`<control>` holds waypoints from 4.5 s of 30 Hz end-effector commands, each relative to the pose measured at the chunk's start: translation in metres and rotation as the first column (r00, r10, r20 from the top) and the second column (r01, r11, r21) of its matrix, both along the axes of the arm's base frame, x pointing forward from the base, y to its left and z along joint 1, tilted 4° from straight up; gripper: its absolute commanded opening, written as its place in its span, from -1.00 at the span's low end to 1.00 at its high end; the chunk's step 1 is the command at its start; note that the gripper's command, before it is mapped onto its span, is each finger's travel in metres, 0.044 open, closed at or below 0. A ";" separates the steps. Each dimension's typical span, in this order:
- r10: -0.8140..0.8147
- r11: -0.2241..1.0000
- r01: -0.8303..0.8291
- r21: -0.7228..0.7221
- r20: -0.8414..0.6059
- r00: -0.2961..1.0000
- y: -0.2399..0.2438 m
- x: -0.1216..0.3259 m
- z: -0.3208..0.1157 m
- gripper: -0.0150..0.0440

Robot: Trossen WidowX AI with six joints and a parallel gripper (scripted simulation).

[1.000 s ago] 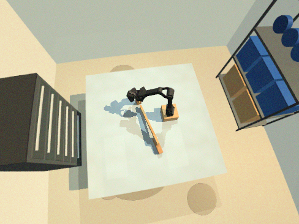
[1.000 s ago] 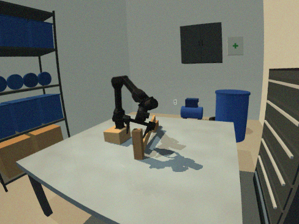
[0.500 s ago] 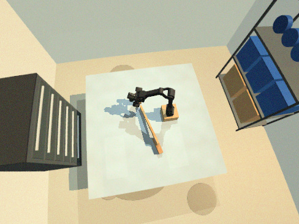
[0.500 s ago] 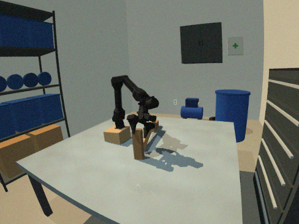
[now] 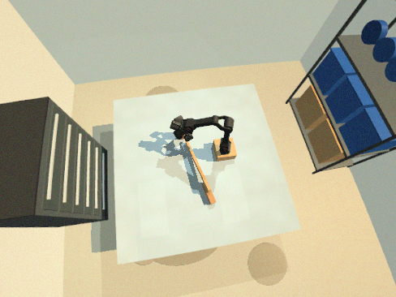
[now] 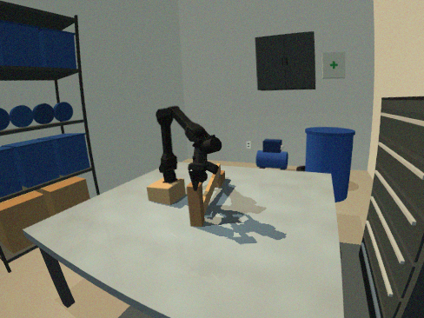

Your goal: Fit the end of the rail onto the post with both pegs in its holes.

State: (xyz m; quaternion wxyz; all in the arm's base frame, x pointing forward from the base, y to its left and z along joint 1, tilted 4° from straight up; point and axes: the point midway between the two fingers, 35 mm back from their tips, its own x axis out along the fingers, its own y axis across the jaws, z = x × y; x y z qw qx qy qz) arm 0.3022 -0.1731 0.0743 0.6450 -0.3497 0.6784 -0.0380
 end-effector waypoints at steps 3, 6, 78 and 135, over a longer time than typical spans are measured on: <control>0.386 0.909 -0.367 0.199 -0.067 0.920 0.078 0.013 -0.019 1.00; 0.478 0.864 -0.445 0.234 -0.105 0.872 0.085 0.007 -0.023 1.00; 0.981 0.193 -0.808 0.556 -0.112 0.157 0.126 -0.049 -0.116 1.00; 0.981 0.193 -0.808 0.556 -0.112 0.157 0.127 -0.047 -0.104 -0.49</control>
